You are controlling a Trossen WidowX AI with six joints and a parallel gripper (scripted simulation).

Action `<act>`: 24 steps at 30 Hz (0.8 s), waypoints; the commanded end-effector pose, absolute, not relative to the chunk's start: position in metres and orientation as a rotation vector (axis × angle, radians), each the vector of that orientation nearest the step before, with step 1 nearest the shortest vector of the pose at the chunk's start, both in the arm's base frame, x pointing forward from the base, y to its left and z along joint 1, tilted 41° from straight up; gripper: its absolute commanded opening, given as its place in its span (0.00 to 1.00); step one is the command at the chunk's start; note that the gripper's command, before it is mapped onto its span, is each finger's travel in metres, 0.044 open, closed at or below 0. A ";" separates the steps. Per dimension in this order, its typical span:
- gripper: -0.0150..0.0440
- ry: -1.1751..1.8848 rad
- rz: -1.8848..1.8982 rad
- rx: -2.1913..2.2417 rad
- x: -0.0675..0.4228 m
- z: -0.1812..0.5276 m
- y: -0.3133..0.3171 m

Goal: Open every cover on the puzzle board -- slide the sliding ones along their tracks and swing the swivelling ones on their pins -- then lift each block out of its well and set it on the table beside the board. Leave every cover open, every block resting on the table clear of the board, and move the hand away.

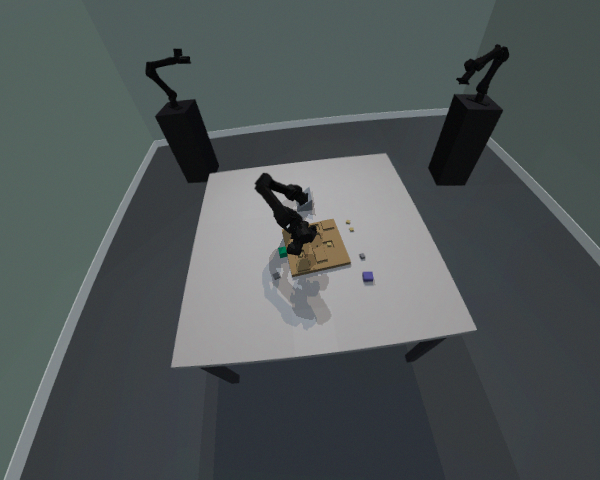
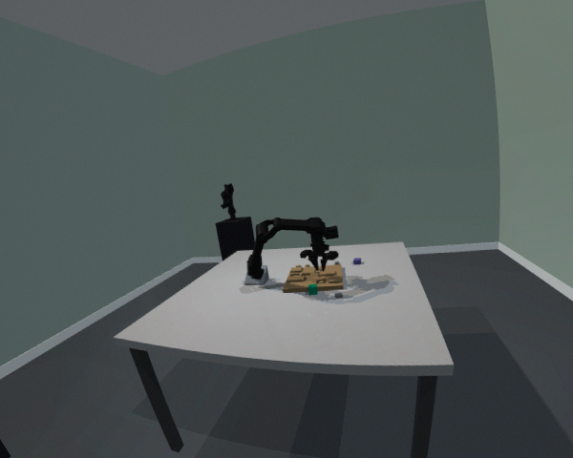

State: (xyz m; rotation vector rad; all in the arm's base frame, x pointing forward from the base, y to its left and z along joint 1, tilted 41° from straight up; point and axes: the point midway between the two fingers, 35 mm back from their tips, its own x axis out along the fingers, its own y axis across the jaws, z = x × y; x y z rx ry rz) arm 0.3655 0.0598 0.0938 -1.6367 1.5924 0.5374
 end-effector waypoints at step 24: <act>0.50 1.595 0.556 -1.650 0.368 0.068 0.038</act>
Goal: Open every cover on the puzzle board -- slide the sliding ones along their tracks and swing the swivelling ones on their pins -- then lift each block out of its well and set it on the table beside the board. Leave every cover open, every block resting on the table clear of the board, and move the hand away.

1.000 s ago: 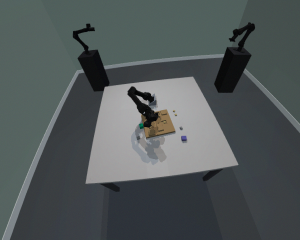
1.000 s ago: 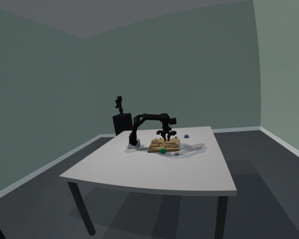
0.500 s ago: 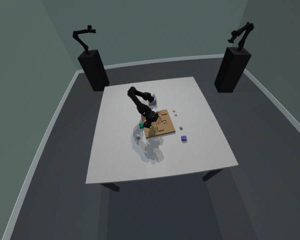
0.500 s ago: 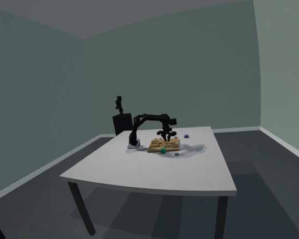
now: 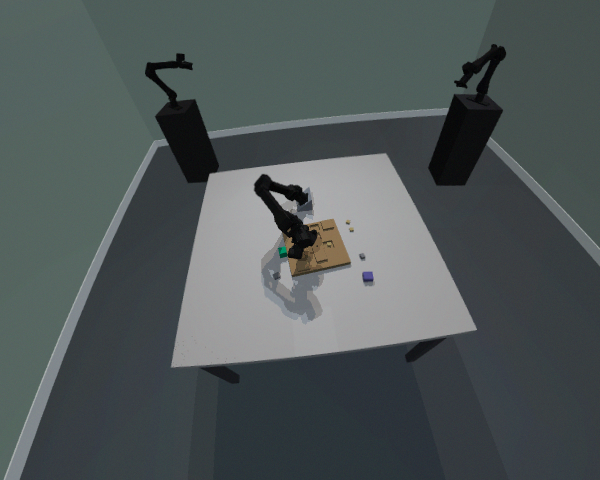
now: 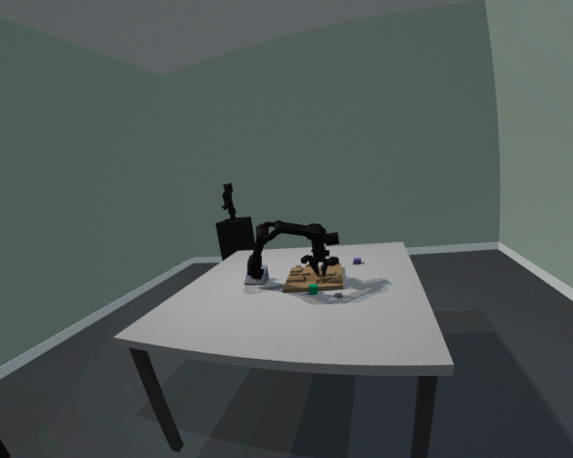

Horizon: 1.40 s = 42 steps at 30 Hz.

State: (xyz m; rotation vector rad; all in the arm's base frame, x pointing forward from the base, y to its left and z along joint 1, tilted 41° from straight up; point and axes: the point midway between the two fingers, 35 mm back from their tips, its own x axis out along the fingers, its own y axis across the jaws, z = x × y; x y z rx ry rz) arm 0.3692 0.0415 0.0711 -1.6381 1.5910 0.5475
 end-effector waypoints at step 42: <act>0.50 1.596 0.382 -1.500 0.368 0.068 0.038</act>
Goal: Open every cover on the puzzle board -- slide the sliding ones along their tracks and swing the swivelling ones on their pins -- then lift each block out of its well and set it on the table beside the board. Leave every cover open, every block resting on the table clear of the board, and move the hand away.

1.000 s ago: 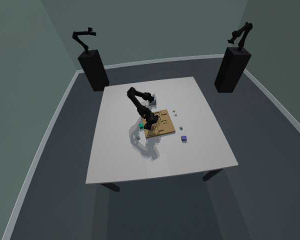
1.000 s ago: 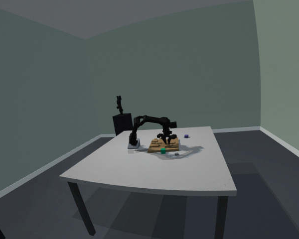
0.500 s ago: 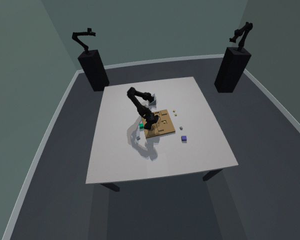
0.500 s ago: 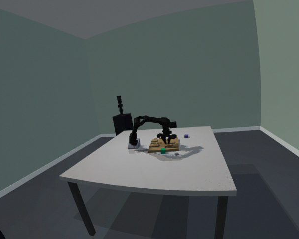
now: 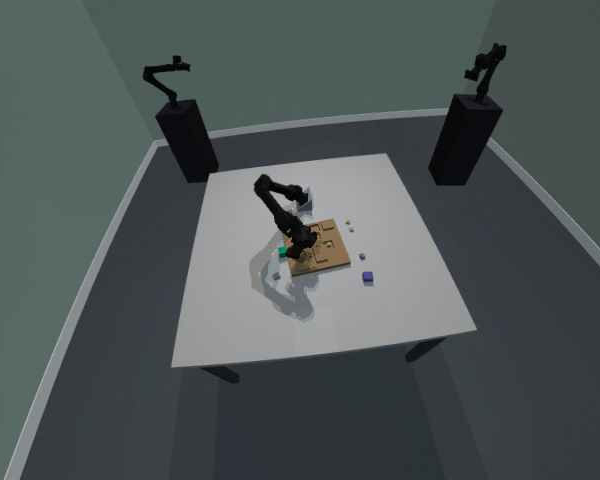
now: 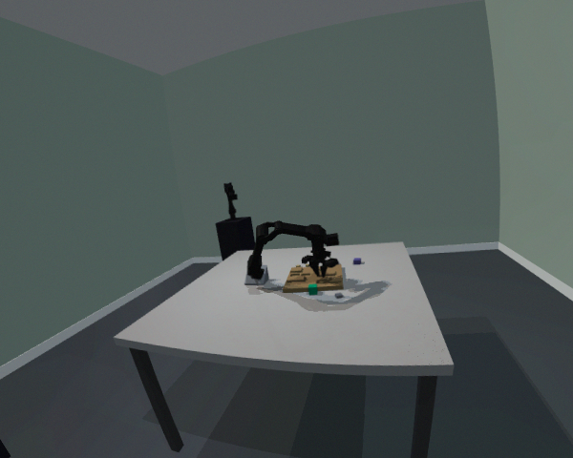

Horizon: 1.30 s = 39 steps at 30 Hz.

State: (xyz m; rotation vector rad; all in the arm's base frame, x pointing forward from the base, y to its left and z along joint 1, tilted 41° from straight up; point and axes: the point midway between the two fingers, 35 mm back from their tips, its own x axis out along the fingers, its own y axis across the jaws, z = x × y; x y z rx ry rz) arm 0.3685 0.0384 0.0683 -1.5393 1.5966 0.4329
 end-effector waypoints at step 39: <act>0.50 1.532 -0.087 -1.048 0.368 0.069 0.037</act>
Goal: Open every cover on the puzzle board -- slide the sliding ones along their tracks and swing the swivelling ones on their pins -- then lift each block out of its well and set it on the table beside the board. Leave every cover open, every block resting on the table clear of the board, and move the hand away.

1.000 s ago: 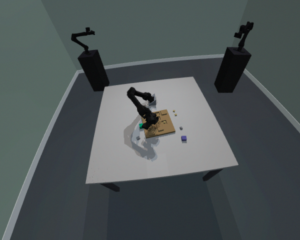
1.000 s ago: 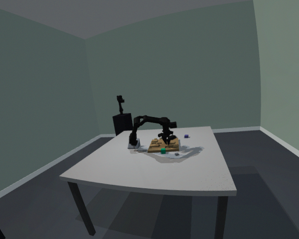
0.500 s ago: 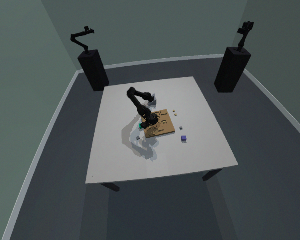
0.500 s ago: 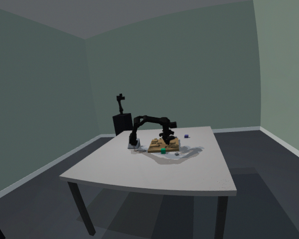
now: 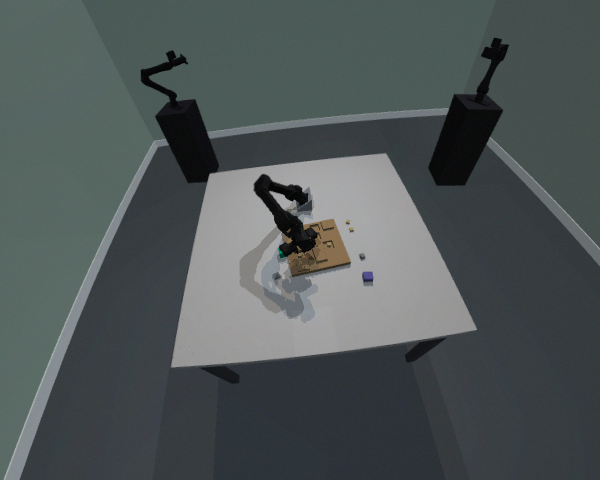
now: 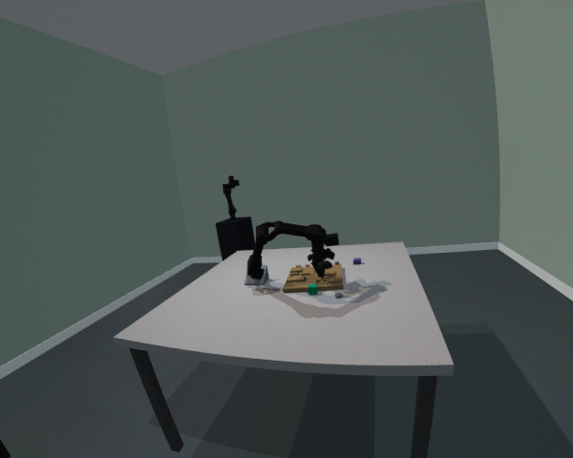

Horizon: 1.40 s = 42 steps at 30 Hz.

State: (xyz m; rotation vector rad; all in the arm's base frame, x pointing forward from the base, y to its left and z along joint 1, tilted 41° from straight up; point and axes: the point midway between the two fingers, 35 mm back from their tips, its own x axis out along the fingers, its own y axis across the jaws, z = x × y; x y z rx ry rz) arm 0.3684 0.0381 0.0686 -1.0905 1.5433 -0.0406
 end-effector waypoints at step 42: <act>0.50 1.369 -0.533 -0.543 0.368 0.069 0.037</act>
